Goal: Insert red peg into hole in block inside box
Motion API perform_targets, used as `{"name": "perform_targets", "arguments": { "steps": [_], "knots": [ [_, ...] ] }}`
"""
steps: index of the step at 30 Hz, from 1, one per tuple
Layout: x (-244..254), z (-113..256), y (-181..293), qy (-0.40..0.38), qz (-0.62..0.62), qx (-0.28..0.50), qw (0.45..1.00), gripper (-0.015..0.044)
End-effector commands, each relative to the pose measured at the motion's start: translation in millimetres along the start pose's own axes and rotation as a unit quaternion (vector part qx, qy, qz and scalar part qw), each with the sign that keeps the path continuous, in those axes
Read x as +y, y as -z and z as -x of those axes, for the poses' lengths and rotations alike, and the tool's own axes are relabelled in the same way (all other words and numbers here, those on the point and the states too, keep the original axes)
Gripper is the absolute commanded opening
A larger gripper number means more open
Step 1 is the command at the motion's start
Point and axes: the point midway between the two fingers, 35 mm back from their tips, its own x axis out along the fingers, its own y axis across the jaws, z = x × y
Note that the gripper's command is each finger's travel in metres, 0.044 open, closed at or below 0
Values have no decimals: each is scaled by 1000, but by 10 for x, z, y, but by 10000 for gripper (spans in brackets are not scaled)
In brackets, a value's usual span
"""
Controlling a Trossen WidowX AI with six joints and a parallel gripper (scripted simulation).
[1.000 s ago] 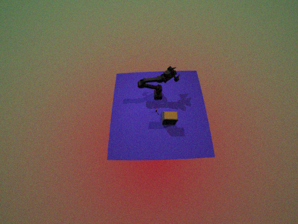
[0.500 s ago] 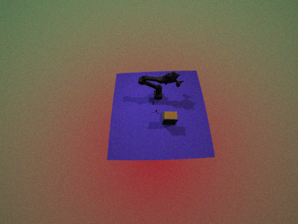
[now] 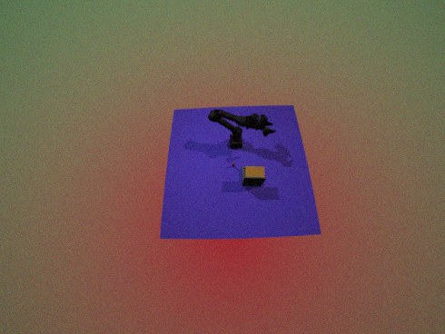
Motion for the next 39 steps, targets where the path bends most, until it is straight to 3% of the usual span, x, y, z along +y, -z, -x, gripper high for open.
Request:
{"name": "perform_targets", "arguments": {
  "steps": [1,20,39],
  "knots": [
    [-135,-18,168,31,45,31,998,440],
    [-836,189,950,139,271,230,924,440],
    [-1314,769,1699,117,432,461,767,440]
  ]
}}
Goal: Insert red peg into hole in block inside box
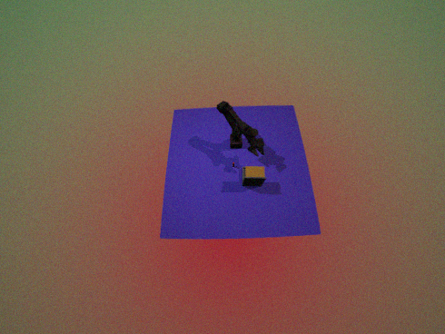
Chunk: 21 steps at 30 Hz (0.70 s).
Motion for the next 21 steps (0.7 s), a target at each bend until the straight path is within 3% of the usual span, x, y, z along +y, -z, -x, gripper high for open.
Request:
{"name": "perform_targets", "arguments": {
  "steps": [1,21],
  "knots": [
    [110,-38,177,-20,45,39,998,440],
    [640,47,1099,-180,276,198,923,440]
  ]
}}
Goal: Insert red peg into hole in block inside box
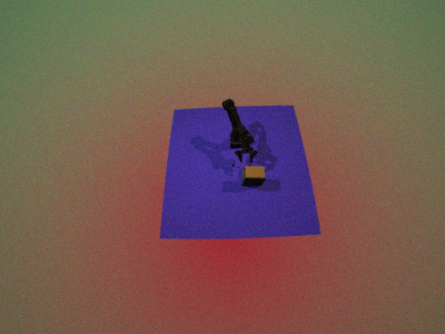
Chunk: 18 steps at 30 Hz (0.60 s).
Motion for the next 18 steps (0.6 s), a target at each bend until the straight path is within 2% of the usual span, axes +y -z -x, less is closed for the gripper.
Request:
{"name": "perform_targets", "arguments": {
  "steps": [1,14,18],
  "knots": [
    [184,-47,63,-38,47,17,998,440],
    [802,-83,320,-180,205,46,961,440],
    [873,-76,344,-197,222,46,954,440]
  ]
}}
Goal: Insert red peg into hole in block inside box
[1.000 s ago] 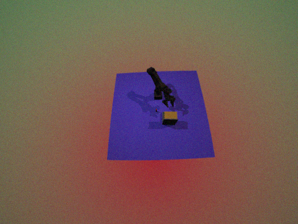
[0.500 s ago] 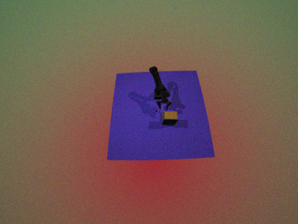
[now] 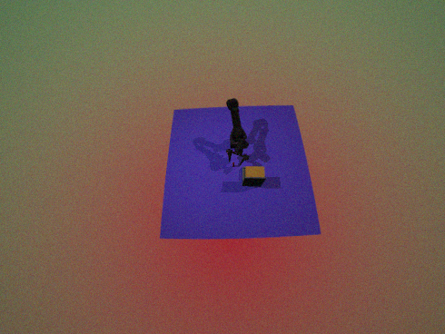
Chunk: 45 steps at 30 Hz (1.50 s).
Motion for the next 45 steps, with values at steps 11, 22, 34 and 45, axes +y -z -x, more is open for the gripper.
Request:
{"name": "perform_targets", "arguments": {
  "steps": [11,22,34,45],
  "knots": [
    [150,-62,13,-12,17,-2,1000,220],
    [144,-85,-2,-12,17,-2,1000,220],
    [119,-234,-134,-12,17,-2,1000,220],
    [120,-349,-283,-12,17,-2,1000,220]
  ]
}}
